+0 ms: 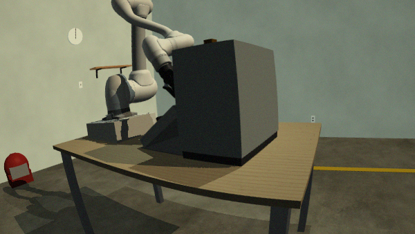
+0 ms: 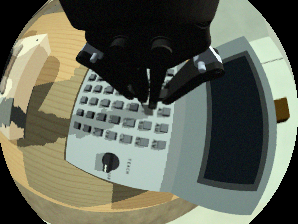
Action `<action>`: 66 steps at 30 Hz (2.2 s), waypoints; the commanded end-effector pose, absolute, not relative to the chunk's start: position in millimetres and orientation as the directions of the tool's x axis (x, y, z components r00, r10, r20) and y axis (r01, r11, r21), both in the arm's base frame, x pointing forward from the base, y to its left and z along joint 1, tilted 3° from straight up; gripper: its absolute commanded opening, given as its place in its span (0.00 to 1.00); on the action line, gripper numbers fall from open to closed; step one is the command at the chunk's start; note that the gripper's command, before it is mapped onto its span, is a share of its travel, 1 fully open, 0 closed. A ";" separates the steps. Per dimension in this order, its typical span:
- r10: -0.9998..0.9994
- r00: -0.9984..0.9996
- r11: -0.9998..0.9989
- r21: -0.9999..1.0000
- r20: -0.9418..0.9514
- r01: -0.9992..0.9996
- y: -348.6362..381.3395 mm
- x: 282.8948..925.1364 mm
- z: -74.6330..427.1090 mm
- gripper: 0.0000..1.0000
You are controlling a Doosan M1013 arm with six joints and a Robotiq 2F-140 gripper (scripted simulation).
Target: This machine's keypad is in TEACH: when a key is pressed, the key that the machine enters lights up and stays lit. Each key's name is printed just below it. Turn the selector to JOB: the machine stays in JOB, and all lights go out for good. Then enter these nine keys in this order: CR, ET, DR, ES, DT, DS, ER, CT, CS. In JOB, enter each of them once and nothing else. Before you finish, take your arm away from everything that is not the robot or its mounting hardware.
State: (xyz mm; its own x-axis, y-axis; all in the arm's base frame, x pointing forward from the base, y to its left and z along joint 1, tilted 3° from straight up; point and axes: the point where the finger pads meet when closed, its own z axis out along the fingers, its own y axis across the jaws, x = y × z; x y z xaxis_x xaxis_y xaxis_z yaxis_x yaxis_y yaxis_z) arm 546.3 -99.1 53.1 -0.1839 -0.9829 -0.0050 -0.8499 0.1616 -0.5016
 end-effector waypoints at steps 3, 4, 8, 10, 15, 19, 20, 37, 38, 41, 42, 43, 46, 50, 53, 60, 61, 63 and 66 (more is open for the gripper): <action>-0.983 -0.184 0.162 -0.502 -0.005 -0.850 -99.2 547.0 51.9 0.00; -0.983 -0.184 0.162 -0.502 -0.005 -0.850 -99.3 547.3 51.6 0.00; -0.983 -0.184 0.162 -0.502 -0.005 -0.850 -99.4 548.0 50.3 0.00; -0.983 -0.184 0.162 -0.502 -0.005 -0.850 -99.4 548.2 49.8 0.00; -0.983 -0.184 0.162 -0.502 -0.005 -0.850 -99.5 548.5 49.3 0.00; -0.983 -0.184 0.162 -0.502 -0.005 -0.850 -99.5 548.5 49.3 0.00; -0.983 -0.184 0.162 -0.502 -0.005 -0.850 -99.5 548.5 49.3 0.00; -0.983 -0.184 0.162 -0.502 -0.005 -0.850 -99.5 548.5 49.3 0.00; -0.983 -0.184 0.162 -0.502 -0.005 -0.850 -99.5 548.5 49.3 0.00; -0.983 -0.184 0.162 -0.502 -0.005 -0.850 -99.5 548.5 49.3 0.00; -0.983 -0.184 0.162 -0.502 -0.005 -0.850 -99.5 548.5 49.4 0.00; -0.983 -0.184 0.162 -0.502 -0.005 -0.850 -99.5 548.4 49.5 0.00; -0.983 -0.184 0.162 -0.502 -0.005 -0.850 -99.4 547.9 50.4 0.00; -0.983 -0.184 0.162 -0.502 -0.005 -0.850 -99.1 546.1 53.6 0.00; -0.983 -0.184 0.162 -0.502 -0.005 -0.850 -98.8 544.8 55.9 0.00; -0.983 -0.184 0.162 -0.502 -0.005 -0.850 -97.9 539.5 65.1 0.00; -0.983 -0.184 0.162 -0.502 -0.005 -0.850 -97.7 538.6 66.7 0.00; -0.983 -0.184 0.162 -0.502 -0.005 -0.850 -97.4 536.8 69.9 0.00; -0.983 -0.184 0.162 -0.502 -0.005 -0.850 -97.0 534.3 74.2 0.00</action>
State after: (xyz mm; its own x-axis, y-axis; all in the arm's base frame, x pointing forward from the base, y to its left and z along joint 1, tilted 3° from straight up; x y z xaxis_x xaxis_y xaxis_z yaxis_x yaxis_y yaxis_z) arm 535.7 -97.3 71.7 -0.1839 -0.9829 -0.0051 -0.8498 0.1616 -0.5016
